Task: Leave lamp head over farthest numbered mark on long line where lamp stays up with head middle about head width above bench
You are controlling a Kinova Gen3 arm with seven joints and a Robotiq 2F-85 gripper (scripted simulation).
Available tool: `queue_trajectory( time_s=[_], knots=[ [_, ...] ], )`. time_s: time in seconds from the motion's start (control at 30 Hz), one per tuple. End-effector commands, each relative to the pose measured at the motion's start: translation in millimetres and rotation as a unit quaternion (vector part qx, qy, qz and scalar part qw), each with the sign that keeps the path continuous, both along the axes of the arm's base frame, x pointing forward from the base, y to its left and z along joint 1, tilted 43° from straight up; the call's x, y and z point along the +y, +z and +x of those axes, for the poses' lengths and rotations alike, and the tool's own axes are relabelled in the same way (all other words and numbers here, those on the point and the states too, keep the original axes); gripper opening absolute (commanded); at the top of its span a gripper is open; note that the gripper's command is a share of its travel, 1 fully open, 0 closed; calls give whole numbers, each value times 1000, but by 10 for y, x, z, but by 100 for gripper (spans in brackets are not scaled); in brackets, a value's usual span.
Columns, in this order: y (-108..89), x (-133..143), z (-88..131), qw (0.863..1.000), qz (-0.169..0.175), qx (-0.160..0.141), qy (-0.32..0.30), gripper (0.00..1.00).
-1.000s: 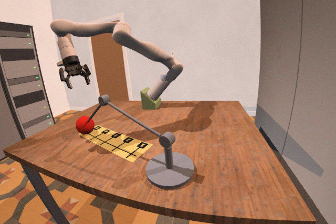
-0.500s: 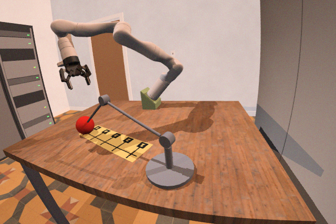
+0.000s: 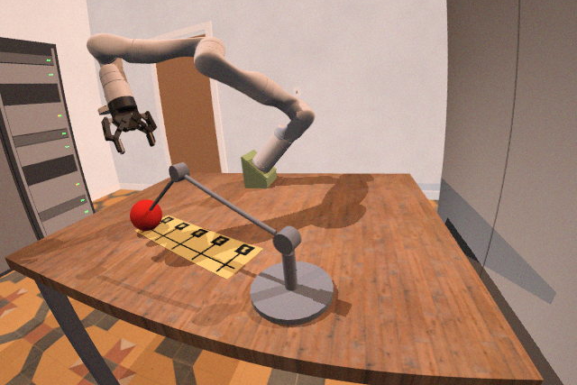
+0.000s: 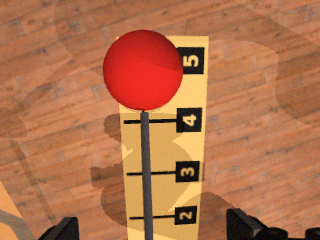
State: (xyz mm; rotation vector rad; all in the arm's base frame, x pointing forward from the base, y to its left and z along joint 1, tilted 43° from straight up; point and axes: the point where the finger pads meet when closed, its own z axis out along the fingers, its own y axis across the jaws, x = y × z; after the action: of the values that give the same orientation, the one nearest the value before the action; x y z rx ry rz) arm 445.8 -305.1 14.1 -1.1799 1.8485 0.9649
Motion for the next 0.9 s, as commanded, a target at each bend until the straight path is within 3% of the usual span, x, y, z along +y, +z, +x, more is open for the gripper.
queue_trajectory(
  time_s=[0.0,0.5,0.87],
  knots=[
    [9,-9,0,1000,-1,-1,-1,100],
    [10,-9,0,1000,-1,-1,0,100],
    [256,-237,-24,1000,-1,-1,0,100]
  ],
)
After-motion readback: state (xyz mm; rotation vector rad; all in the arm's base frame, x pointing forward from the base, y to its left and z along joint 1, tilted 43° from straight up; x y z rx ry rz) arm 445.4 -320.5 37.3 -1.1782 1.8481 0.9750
